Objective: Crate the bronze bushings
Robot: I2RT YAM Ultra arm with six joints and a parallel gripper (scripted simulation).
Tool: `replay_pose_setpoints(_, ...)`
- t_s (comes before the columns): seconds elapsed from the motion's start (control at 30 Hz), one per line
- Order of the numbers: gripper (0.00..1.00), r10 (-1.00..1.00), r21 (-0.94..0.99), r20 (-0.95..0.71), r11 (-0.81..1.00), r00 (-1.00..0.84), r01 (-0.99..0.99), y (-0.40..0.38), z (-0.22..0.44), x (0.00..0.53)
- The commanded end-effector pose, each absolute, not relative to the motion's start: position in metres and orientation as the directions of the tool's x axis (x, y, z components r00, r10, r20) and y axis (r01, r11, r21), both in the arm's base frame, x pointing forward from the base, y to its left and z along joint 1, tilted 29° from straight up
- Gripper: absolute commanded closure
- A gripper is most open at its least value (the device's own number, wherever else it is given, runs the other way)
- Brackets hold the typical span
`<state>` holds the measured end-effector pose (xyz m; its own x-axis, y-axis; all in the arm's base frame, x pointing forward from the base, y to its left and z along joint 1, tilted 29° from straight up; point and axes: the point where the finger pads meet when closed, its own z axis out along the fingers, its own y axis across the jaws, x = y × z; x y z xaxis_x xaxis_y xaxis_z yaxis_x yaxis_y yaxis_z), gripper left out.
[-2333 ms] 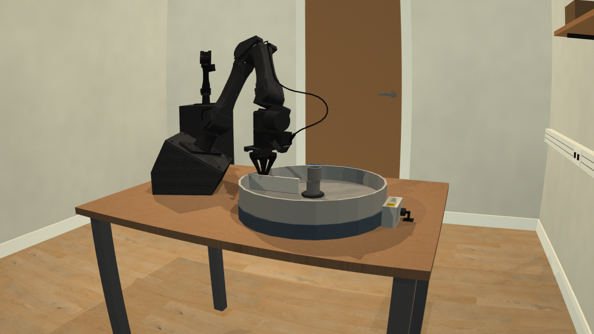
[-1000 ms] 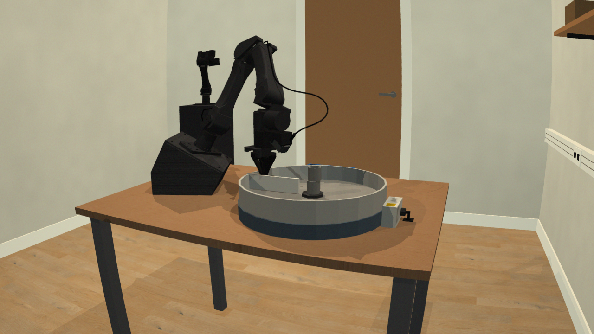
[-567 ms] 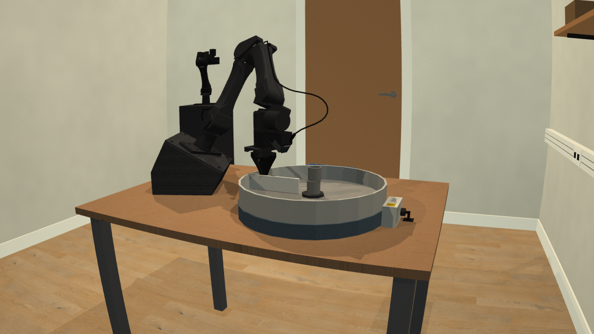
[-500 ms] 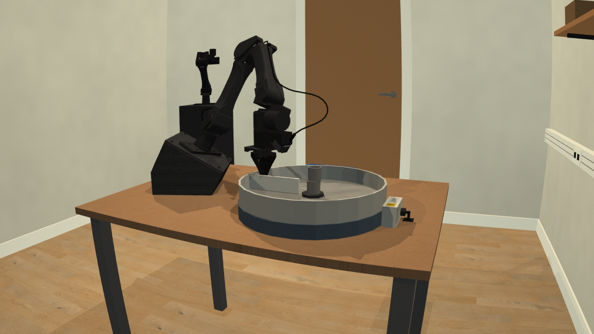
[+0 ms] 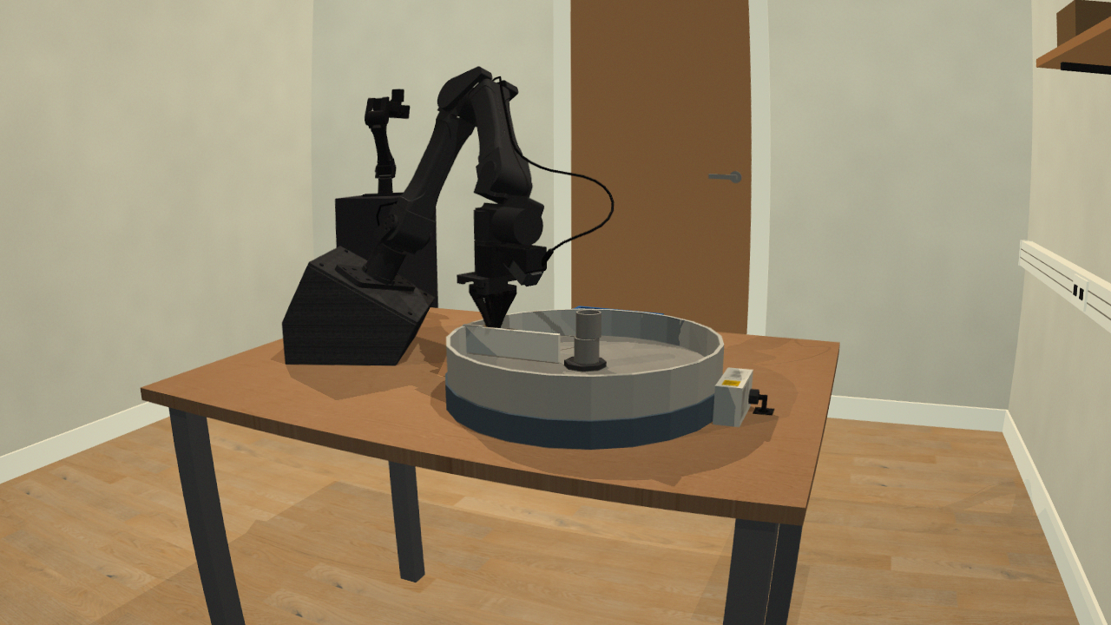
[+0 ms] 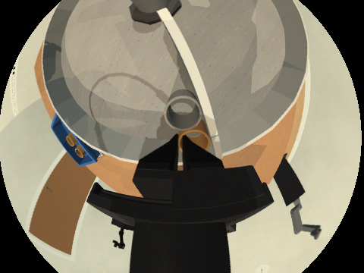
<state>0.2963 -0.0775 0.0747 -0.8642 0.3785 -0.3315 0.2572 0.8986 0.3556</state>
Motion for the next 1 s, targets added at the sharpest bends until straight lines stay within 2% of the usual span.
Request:
replay_pose_setpoints(0.0, 1.0, 0.387, 0.335, -0.359, 0.903, -0.85, 0.27, -0.086, 0.077, 0.299)
replay_pose_setpoints(0.33, 1.0, 0.387, 0.334, -0.361, 0.903, -0.849, 0.269, -0.087, 0.078, 0.299)
replay_pose_setpoints(0.97, 1.0, 0.377, 0.337, -0.376, 0.907, -0.847, 0.254, -0.095, 0.128, 0.28)
